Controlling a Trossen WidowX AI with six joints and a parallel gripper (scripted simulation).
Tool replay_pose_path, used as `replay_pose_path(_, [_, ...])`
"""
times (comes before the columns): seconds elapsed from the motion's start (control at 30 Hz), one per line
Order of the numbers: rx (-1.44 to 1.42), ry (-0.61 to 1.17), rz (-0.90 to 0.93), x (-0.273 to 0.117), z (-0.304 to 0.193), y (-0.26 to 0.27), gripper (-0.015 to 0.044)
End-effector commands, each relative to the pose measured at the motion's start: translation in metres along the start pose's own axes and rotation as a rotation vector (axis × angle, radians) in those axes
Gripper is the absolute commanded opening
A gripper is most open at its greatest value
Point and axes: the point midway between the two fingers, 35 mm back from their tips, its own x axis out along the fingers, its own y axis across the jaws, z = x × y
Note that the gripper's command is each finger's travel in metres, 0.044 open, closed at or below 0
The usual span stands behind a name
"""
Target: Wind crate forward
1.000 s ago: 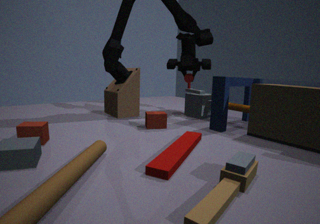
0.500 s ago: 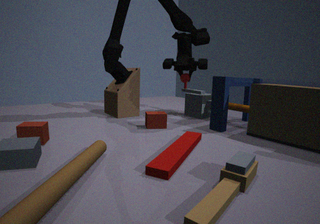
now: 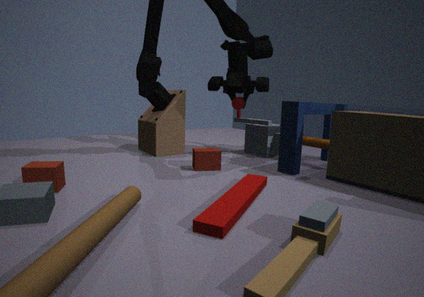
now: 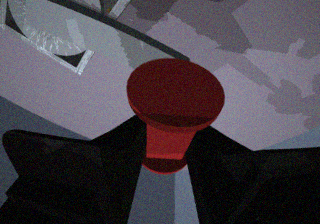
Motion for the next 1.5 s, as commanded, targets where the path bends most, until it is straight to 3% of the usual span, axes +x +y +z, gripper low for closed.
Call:
replay_pose_path(0.0, [0.007,-0.03,-0.005,-0.003,0.016,-0.006,0.0])
replay_pose_path(1.47, [0.009,-0.034,-0.006,-0.031,0.072,-0.001,0.0])
